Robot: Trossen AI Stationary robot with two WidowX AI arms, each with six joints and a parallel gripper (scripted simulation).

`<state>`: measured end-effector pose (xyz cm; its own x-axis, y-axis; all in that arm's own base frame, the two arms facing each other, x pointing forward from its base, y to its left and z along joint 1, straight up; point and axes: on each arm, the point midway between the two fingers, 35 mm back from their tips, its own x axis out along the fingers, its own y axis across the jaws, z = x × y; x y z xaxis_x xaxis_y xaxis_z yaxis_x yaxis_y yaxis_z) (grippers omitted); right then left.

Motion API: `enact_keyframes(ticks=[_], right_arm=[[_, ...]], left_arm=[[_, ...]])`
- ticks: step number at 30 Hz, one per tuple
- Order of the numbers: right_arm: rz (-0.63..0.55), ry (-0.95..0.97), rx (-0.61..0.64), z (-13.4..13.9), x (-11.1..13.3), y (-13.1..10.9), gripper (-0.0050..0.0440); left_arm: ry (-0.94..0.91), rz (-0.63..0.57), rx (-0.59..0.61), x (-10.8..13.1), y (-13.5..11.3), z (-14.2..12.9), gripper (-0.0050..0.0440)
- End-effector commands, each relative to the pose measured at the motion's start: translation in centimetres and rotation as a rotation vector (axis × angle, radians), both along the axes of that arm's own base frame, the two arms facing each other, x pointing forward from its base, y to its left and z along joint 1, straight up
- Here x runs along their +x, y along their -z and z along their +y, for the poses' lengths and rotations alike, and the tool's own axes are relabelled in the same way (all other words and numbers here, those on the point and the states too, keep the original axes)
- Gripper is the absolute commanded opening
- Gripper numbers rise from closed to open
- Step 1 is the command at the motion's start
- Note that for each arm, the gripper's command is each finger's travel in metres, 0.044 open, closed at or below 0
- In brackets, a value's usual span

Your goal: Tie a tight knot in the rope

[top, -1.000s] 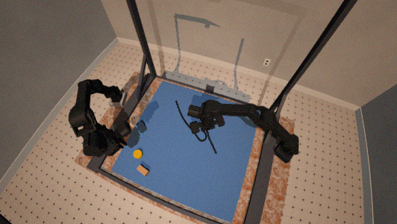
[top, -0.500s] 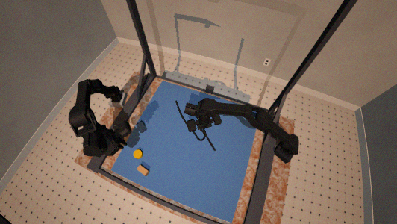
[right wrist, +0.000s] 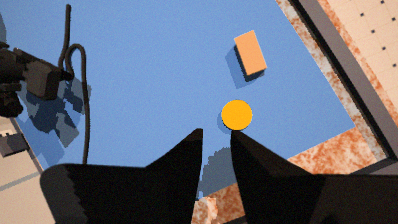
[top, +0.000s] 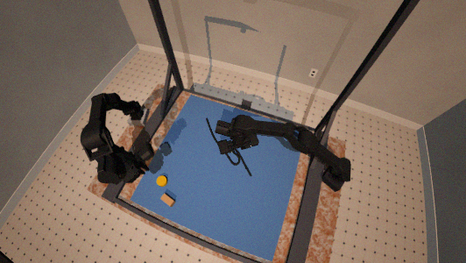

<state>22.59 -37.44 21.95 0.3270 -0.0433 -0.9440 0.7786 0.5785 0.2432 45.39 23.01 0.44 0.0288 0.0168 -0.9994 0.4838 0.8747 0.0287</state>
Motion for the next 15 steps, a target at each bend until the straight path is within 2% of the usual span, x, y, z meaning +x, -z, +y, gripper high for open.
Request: enact_keyframes(ticks=[1, 3, 6, 8, 12, 15], right_arm=[[-0.018, -0.006, -0.03, 0.2, 0.0, -1.3, 0.0085], [-0.018, -0.006, -0.03, 0.2, 0.0, -1.3, 0.0085], [-0.018, -0.006, -0.03, 0.2, 0.0, -1.3, 0.0085], [-0.018, -0.006, -0.03, 0.2, 0.0, -1.3, 0.0085], [-0.018, -0.006, -0.03, 0.2, 0.0, -1.3, 0.0085], [-0.018, -0.006, -0.03, 0.2, 0.0, -1.3, 0.0085]], left_arm=[[-0.006, -0.029, 0.012, 0.4, -1.3, 0.2, 0.0294], [-0.006, -0.029, 0.012, 0.4, -1.3, 0.2, 0.0342], [-0.006, -0.034, 0.015, 0.4, -1.9, 0.2, 0.027], [-0.006, -0.034, 0.015, 0.4, -1.9, 0.2, 0.027], [-0.006, -0.05, 0.022, 0.3, -3.5, 0.1, 0.0174], [-0.006, -0.052, 0.024, 0.2, -3.8, 0.1, 0.0102]])
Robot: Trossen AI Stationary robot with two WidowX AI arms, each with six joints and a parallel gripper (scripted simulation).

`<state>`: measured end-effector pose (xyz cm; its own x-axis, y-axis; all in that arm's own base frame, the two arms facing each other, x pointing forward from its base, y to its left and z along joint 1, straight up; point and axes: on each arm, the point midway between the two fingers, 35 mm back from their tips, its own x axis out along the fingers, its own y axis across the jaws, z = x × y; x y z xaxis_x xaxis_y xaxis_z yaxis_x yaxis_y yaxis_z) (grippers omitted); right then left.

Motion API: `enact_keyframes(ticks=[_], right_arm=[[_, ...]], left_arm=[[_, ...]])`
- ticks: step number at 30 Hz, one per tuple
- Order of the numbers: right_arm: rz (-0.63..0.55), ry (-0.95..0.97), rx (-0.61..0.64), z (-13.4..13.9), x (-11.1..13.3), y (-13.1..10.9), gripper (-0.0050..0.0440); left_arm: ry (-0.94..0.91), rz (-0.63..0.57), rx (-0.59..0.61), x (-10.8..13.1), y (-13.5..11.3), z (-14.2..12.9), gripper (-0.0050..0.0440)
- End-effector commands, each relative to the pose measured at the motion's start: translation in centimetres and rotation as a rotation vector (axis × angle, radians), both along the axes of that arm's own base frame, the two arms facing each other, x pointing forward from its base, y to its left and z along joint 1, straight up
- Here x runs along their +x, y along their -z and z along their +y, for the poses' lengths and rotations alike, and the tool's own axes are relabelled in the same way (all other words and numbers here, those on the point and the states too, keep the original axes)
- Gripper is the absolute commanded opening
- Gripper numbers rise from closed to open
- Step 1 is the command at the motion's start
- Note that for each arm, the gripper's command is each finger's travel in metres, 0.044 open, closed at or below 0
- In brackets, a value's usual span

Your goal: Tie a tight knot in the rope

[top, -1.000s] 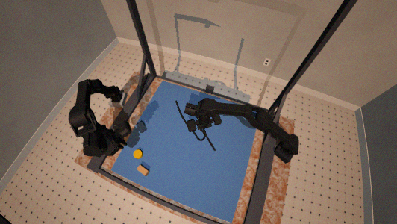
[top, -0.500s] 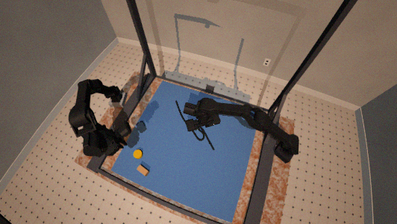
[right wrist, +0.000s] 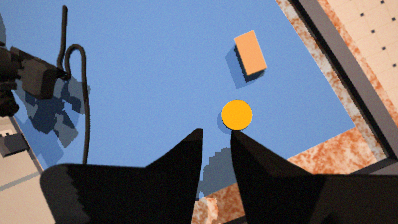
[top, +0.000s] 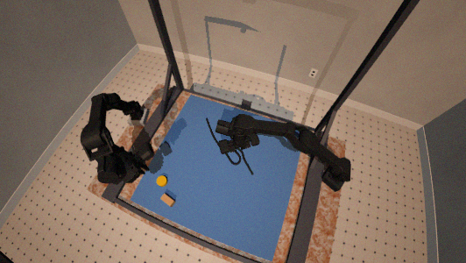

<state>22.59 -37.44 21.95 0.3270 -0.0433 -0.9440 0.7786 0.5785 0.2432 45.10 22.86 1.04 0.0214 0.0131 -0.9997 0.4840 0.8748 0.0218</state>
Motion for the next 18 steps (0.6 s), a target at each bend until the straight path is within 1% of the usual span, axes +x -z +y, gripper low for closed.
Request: enact_keyframes(ticks=[1, 6, 12, 18], right_arm=[[-0.018, -0.006, -0.03, 0.2, 0.0, -1.3, 0.0085], [-0.018, -0.006, -0.03, 0.2, 0.0, -1.3, 0.0085], [-0.018, -0.006, -0.03, 0.2, 0.0, -1.3, 0.0085], [-0.018, -0.006, -0.03, 0.2, 0.0, -1.3, 0.0085]], left_arm=[[-0.006, -0.062, 0.029, 0.5, -3.4, 0.2, 0.0085], [-0.006, -0.083, 0.04, 0.4, -5.4, 0.2, 0.0085], [-0.006, -0.089, 0.042, 0.4, -5.8, 0.1, 0.0085], [-0.006, -0.117, 0.056, 0.2, -8.0, 0.1, 0.0085]])
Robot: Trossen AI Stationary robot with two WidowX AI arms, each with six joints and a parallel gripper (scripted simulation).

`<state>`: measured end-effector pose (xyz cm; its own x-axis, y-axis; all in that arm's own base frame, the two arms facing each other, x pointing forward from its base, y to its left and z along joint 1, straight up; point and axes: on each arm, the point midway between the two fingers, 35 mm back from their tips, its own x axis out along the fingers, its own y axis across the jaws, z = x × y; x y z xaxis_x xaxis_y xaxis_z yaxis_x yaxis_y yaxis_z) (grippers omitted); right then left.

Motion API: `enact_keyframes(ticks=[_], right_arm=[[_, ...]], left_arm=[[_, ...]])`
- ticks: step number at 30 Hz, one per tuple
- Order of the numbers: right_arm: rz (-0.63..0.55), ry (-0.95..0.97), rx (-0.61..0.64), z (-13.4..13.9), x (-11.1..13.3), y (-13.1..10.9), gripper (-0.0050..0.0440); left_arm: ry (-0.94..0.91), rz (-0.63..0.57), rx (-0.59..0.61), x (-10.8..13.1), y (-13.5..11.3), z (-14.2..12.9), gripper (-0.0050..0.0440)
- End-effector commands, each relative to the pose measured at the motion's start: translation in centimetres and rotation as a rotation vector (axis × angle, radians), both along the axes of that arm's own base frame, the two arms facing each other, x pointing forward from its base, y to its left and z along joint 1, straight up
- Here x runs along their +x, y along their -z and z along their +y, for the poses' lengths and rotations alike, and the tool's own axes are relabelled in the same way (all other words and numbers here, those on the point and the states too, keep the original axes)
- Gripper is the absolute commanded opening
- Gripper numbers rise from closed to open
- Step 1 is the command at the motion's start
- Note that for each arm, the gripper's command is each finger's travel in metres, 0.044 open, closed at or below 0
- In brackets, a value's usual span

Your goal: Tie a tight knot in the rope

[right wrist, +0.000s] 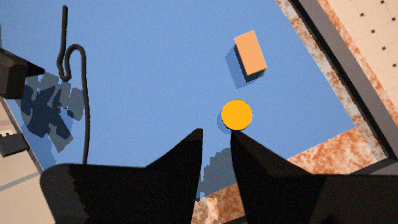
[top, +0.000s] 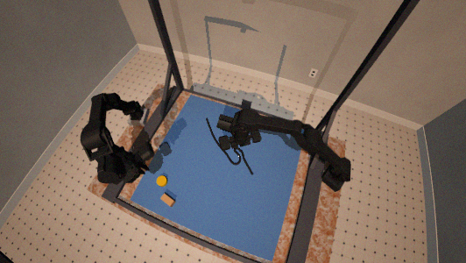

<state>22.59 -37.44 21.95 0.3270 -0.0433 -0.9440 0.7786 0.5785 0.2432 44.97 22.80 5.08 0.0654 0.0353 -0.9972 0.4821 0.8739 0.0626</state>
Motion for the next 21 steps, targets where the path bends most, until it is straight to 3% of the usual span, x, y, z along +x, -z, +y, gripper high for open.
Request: enact_keyframes(ticks=[1, 7, 21], right_arm=[[-0.018, -0.006, -0.03, 0.2, 0.0, -1.3, 0.0085], [-0.018, -0.006, -0.03, 0.2, 0.0, -1.3, 0.0085], [-0.018, -0.006, -0.03, 0.2, 0.0, -1.3, 0.0085]], left_arm=[[-0.006, -0.073, 0.034, 0.3, -4.0, 0.1, 0.0085], [-0.006, -0.101, 0.048, 0.2, -5.9, 0.1, 0.0085], [-0.006, -0.109, 0.052, 0.1, -6.4, 0.0, 0.0085]])
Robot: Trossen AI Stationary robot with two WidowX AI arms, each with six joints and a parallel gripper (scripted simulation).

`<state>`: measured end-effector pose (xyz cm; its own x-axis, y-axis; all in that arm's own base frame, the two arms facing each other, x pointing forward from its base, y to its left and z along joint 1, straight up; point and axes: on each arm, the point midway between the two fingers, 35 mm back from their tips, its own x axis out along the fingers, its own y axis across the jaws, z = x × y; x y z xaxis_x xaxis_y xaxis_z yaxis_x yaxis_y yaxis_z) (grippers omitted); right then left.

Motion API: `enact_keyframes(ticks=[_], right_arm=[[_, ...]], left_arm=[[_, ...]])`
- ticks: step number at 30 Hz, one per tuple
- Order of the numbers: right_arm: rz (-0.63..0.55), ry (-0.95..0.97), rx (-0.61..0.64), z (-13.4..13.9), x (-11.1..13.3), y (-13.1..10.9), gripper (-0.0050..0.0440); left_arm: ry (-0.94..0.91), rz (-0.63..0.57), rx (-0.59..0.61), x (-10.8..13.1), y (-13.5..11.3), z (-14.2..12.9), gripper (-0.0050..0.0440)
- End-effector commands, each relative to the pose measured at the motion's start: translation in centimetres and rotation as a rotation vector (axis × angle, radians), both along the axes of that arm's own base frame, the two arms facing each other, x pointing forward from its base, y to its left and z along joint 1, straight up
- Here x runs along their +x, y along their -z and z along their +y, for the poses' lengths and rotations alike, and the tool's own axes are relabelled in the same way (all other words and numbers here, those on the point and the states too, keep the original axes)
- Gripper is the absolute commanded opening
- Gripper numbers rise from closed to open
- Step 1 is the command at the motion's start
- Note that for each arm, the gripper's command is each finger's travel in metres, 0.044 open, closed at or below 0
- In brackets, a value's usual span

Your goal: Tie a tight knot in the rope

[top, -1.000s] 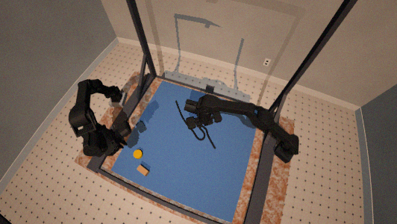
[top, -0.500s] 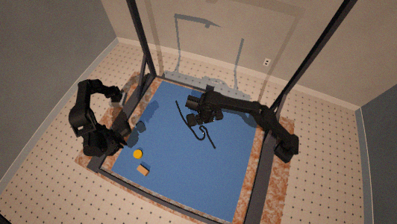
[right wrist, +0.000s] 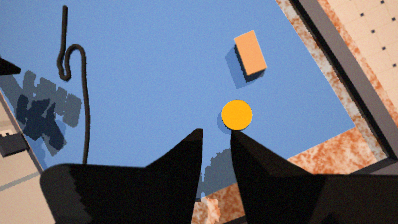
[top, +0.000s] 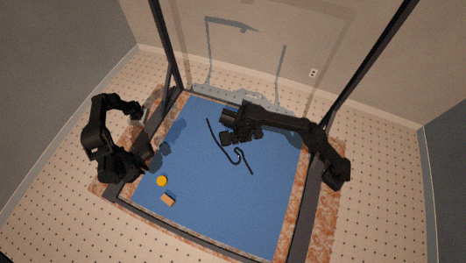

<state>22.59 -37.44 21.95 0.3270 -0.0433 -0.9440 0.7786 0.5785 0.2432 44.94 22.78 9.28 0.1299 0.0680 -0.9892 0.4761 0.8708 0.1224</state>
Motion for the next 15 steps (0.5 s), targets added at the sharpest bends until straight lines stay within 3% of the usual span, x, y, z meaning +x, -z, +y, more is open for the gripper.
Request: enact_keyframes(ticks=[1, 15], right_arm=[[-0.018, -0.006, -0.03, 0.2, 0.0, -1.3, 0.0085], [-0.018, -0.006, -0.03, 0.2, 0.0, -1.3, 0.0085]], left_arm=[[-0.006, -0.044, 0.019, 0.2, -2.2, 0.0, 0.0085], [-0.034, -0.021, 0.006, -1.6, -1.2, 0.6, 0.0085]])
